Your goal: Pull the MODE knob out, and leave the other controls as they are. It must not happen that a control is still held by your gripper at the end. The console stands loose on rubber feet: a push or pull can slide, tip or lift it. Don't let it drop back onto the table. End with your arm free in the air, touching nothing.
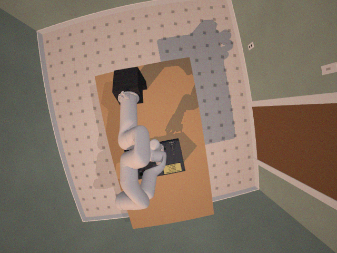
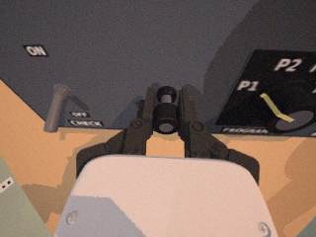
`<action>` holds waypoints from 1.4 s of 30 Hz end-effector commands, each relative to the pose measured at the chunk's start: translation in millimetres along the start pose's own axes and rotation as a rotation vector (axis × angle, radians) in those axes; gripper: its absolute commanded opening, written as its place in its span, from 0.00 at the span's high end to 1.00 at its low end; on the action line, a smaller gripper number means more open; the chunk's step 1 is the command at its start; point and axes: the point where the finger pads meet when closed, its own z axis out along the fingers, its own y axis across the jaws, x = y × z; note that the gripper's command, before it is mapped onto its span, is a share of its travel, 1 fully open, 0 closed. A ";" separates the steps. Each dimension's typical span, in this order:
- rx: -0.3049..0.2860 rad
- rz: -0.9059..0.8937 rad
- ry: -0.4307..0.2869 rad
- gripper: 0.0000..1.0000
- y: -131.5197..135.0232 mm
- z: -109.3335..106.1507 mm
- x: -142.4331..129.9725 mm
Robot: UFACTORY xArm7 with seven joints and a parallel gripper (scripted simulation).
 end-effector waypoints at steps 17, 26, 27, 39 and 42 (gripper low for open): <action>0.001 0.000 0.000 1.00 -0.6 -4.6 0.2; 0.001 0.000 0.000 1.00 -0.6 -6.9 0.2; 0.001 0.000 0.000 1.00 -0.6 -7.2 0.2; 0.001 0.000 0.000 1.00 -0.5 -11.1 0.2; 0.001 0.000 0.000 1.00 -0.5 -11.7 0.2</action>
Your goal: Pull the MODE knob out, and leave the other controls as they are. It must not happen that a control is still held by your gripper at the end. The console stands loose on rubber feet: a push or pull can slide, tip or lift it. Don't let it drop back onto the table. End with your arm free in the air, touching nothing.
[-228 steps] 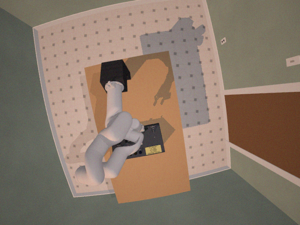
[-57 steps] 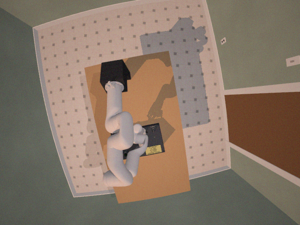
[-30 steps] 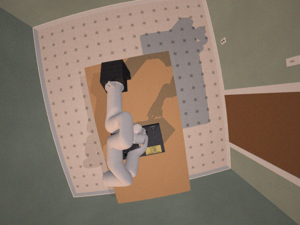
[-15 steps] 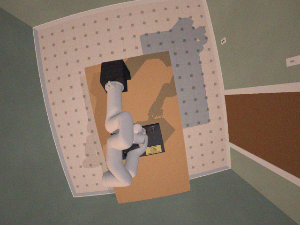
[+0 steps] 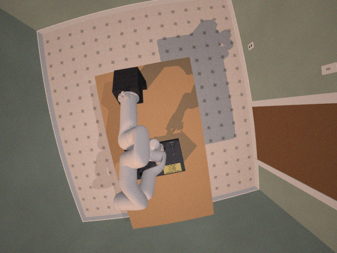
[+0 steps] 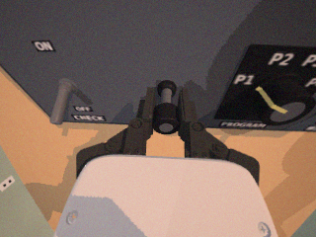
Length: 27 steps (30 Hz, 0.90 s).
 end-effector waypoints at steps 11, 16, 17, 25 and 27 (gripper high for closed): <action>0.001 0.000 0.000 1.00 -0.5 -3.2 0.3; 0.001 0.000 0.000 1.00 -0.5 -4.0 0.3; 0.001 0.000 0.000 1.00 -0.5 -4.0 0.3; 0.001 0.000 0.000 1.00 -0.5 -4.6 0.3; 0.001 0.000 0.000 1.00 -0.5 -4.7 0.3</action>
